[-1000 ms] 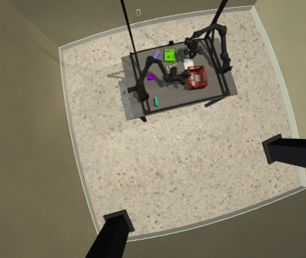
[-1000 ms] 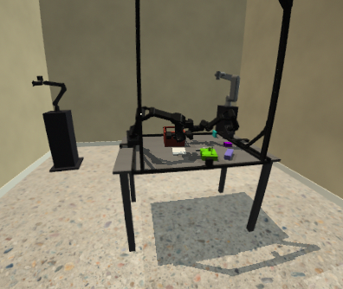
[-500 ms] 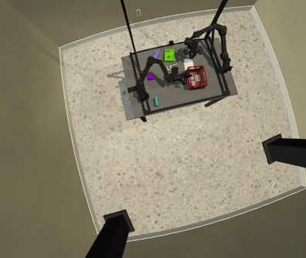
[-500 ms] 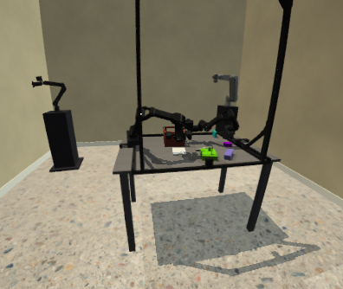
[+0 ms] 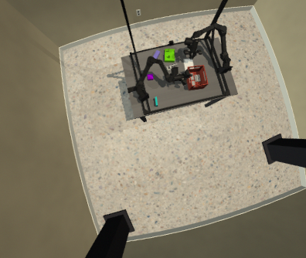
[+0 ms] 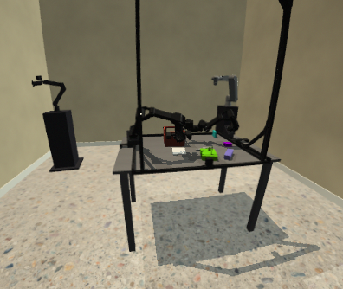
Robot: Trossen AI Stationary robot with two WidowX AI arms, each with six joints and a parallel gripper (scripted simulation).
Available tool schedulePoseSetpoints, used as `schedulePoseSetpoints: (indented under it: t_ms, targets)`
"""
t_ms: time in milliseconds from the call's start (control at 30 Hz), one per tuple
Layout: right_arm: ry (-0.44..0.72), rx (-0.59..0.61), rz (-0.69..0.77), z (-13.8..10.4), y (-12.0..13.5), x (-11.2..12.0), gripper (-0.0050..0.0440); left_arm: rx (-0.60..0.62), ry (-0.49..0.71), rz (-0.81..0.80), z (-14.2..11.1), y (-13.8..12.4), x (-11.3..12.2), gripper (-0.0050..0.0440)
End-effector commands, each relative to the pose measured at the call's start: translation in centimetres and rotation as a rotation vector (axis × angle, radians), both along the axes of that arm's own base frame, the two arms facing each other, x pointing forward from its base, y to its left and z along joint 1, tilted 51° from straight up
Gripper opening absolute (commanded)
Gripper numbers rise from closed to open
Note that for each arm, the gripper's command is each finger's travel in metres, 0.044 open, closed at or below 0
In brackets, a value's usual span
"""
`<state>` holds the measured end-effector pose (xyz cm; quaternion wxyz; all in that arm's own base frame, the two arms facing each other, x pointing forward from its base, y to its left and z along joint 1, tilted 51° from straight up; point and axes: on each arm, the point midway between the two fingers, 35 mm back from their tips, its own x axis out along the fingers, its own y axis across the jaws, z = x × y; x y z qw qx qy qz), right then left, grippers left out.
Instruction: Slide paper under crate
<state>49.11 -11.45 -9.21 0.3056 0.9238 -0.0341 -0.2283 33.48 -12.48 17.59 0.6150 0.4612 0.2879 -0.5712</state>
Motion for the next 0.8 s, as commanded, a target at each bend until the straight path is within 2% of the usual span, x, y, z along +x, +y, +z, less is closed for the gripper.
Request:
schedulePoseSetpoints:
  t_ms: [0, 467, 767]
  targets:
    - [-0.002, -0.001, 0.0, 0.1, 0.0, 0.0, 0.0, 0.007, -0.002, -0.003, 0.0, 0.1, 0.0, 0.006]
    - [-0.001, 0.0, 0.001, 0.1, 0.0, 0.0, 0.0, 0.007, -0.002, -0.003, 0.0, 0.1, 0.0, 0.006]
    - [0.033, 0.03, 0.04, 0.1, -1.1, 0.8, 0.0, 0.007, -0.002, -0.003, 0.0, 0.1, 0.0, 0.006]
